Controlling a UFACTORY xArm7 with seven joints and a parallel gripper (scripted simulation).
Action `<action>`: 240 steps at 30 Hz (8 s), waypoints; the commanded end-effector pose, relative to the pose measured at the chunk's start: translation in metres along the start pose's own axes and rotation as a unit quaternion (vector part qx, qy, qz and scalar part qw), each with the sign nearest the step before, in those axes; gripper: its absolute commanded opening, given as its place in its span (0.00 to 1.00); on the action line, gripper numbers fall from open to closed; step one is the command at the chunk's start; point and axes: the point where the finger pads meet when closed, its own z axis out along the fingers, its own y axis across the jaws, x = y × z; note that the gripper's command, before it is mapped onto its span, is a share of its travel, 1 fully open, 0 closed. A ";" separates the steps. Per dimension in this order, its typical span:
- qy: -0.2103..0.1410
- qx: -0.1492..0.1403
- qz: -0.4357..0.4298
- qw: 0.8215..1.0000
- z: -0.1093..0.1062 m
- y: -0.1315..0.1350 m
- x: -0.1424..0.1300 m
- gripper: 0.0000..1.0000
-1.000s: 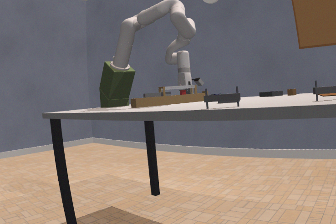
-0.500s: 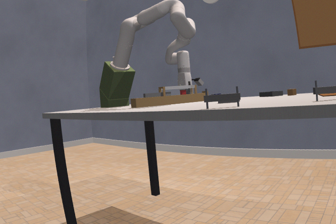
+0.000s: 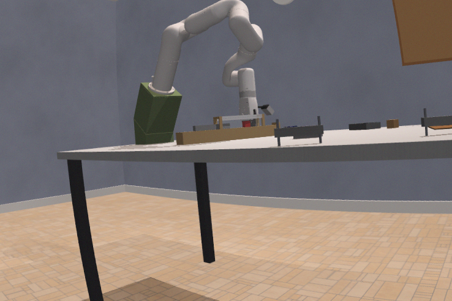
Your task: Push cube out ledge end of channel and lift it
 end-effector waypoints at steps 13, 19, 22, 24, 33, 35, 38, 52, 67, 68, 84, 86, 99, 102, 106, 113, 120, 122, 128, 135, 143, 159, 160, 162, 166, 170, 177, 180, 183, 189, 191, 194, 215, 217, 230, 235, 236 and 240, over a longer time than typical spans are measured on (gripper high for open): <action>0.001 0.000 0.000 1.000 -0.001 0.000 0.001 0.00; 0.001 0.000 0.000 1.000 -0.004 0.000 0.001 0.00; 0.001 0.000 0.000 1.000 -0.010 0.000 0.001 0.00; 0.001 0.000 0.000 1.000 -0.016 0.000 0.001 0.00; 0.001 0.000 0.000 1.000 -0.039 0.000 0.001 0.00; 0.002 0.000 0.000 1.000 -0.041 0.000 0.001 0.00; 0.001 0.000 0.000 1.000 -0.047 0.000 0.001 0.00; 0.001 0.000 0.000 1.000 -0.108 0.000 0.001 0.00; 0.001 0.000 0.000 1.000 -0.116 0.000 0.001 0.00; 0.001 0.000 0.000 1.000 -0.116 0.000 0.001 0.00; 0.000 -0.001 -0.002 1.000 -0.115 0.013 -0.025 0.00; 0.001 -0.001 -0.003 1.000 -0.115 0.015 -0.032 0.00; 0.001 0.001 -0.015 1.000 -0.114 0.068 -0.163 0.00; 0.001 0.000 -0.018 1.000 -0.113 0.087 -0.207 0.00; 0.001 0.001 -0.021 1.000 -0.113 0.100 -0.239 0.00; 0.001 -0.001 -0.032 1.000 -0.114 0.141 -0.342 0.00; 0.002 0.002 -0.037 0.999 -0.113 0.167 -0.405 0.00; 0.003 0.002 -0.037 0.999 -0.113 0.169 -0.409 0.00; 0.002 0.000 -0.038 0.999 -0.113 0.177 -0.425 0.00; 0.001 -0.001 -0.038 0.999 -0.113 0.179 -0.429 0.00; 0.001 0.000 -0.038 0.999 -0.107 0.179 -0.429 0.00; 0.001 0.000 -0.038 0.999 -0.071 0.180 -0.429 0.00; 0.001 0.000 -0.038 0.999 -0.071 0.180 -0.429 0.00; 0.001 0.000 -0.038 0.999 -0.071 0.180 -0.429 0.00; 0.001 0.000 -0.038 0.999 -0.068 0.180 -0.429 0.00; 0.001 0.000 -0.038 0.999 -0.060 0.180 -0.429 0.00; 0.001 0.000 -0.038 0.999 -0.049 0.180 -0.429 0.00; 0.001 0.000 -0.038 0.999 -0.046 0.180 -0.429 0.00; 0.001 0.000 -0.038 0.999 -0.046 0.180 -0.429 0.00; 0.001 0.000 -0.038 0.999 -0.046 0.180 -0.429 0.00; 0.001 0.000 -0.038 0.999 -0.046 0.180 -0.429 0.00; 0.001 0.000 -0.038 0.999 -0.046 0.180 -0.429 0.00; 0.001 0.000 -0.038 0.999 -0.046 0.179 -0.421 0.00; 0.001 0.000 -0.038 0.999 -0.046 0.179 -0.418 0.00; 0.001 0.000 -0.038 0.999 -0.046 0.177 -0.398 0.00; 0.001 0.000 -0.038 0.999 -0.046 0.176 -0.385 0.00; 0.001 0.000 -0.038 0.999 -0.046 0.175 -0.383 0.00; 0.001 0.000 -0.038 0.999 -0.046 0.175 -0.377 0.00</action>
